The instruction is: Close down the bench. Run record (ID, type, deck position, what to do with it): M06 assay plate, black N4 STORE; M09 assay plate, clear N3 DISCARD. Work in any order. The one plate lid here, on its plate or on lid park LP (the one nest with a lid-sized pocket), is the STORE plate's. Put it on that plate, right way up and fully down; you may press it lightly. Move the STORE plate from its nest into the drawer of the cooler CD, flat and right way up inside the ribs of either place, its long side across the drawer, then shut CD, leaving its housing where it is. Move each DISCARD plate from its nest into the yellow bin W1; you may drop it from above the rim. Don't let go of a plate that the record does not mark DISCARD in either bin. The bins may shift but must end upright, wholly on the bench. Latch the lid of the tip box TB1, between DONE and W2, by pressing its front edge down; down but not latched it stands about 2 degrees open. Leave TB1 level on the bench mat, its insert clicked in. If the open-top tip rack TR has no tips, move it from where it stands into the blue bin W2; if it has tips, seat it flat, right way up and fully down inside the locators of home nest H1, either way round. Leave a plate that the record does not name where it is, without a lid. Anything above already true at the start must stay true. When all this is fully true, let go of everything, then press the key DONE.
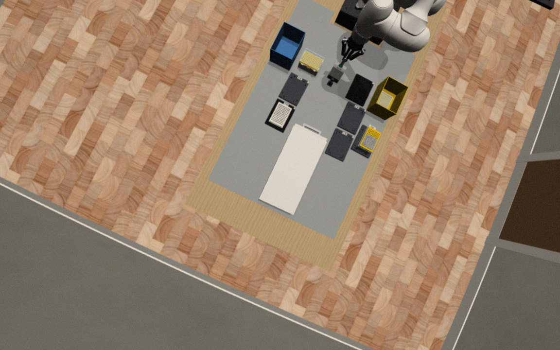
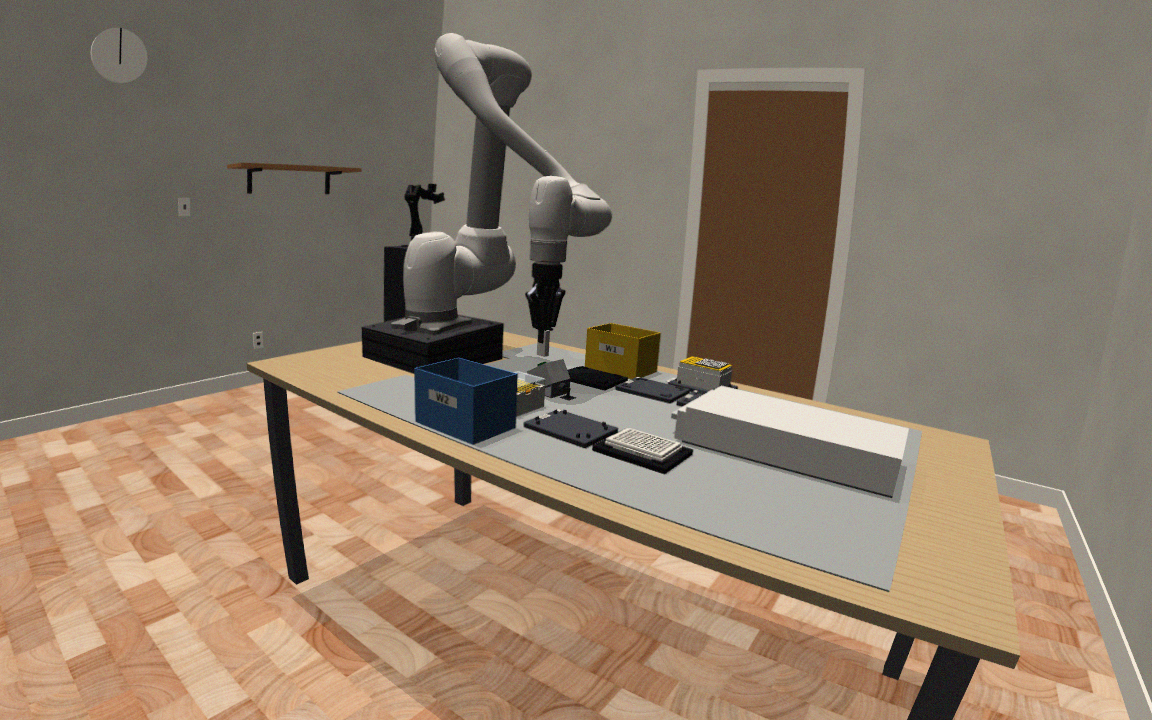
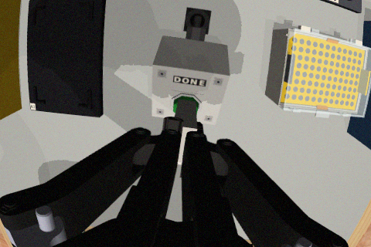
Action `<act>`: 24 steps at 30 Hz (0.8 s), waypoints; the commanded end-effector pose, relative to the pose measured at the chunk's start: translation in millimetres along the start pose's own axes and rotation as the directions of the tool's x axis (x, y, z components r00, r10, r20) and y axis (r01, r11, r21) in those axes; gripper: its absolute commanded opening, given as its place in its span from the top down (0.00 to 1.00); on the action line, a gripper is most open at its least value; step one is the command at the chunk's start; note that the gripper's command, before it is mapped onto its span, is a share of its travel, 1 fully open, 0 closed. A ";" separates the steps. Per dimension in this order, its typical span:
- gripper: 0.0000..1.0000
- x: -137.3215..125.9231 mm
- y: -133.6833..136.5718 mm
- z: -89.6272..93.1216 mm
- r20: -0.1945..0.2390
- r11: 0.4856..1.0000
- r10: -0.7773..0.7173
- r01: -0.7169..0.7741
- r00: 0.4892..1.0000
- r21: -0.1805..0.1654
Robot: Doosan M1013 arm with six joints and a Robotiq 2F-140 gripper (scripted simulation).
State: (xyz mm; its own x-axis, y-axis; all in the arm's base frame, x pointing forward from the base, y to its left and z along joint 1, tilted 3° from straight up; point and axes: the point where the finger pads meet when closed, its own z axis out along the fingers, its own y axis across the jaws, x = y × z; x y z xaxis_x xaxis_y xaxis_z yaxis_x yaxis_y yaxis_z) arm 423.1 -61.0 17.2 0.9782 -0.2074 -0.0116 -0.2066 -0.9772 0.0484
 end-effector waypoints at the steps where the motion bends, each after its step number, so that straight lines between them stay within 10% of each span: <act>1: 1.00 0.1 -0.1 3.0 0.000 1.000 0.000 0.000 1.000 0.000; 24: 1.00 0.1 -0.1 13.0 0.000 1.000 0.000 0.000 1.000 0.000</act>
State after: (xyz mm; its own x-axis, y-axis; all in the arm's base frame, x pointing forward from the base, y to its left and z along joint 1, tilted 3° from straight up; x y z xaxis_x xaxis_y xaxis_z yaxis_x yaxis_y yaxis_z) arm 423.0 -61.5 6.2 0.9782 -0.2074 -0.0116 -0.2066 -0.9772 0.0485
